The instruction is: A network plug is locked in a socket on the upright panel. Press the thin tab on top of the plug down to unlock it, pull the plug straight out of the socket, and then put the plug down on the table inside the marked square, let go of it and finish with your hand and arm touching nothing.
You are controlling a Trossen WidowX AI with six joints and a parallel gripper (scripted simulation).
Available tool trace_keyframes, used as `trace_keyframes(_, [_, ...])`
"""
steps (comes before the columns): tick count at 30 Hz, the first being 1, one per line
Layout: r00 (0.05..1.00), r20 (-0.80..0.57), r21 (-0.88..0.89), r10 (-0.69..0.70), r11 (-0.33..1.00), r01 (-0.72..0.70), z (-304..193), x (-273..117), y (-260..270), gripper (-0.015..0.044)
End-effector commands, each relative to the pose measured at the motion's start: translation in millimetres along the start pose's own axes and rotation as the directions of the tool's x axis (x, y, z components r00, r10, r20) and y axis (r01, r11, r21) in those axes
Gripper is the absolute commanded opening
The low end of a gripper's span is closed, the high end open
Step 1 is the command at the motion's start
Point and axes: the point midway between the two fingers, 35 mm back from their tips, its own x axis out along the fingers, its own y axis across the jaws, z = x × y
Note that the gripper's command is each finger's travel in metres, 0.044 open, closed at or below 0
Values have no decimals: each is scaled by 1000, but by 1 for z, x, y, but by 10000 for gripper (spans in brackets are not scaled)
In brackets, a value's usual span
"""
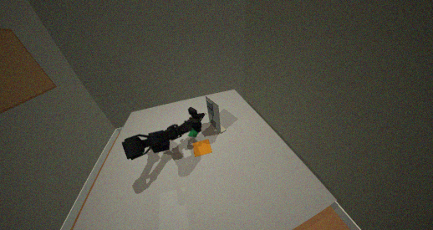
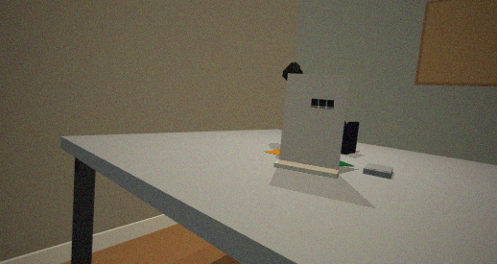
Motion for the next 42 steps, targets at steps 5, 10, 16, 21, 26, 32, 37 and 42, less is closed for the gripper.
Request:
trace_keyframes(5, [1000, -6, -4, 1, 1000, -1, -2, -4, 0, 0])
trace_keyframes(10, [1000, -6, -4, 1, 1000, -1, -2, -6, 0, 0])
trace_keyframes(16, [1000, -1, 0, -1, 1000, 1, -1, -6, 4, 0])
trace_keyframes(21, [1000, -4, 0, -1, 1000, 1, -4, -8, 17, 0])
trace_keyframes(26, [1000, -5, -1, -1, 1000, 1, -7, -12, 30, 0])
trace_keyframes(32, [1000, -7, -1, -1, 1000, 1, -12, -17, 45, 0])
trace_keyframes(37, [1000, -7, -1, 1, 1000, -1, -15, -22, 57, 0])
trace_keyframes(42, [1000, 0, 11, -17, 1000, 17, -15, -24, 57, 0])
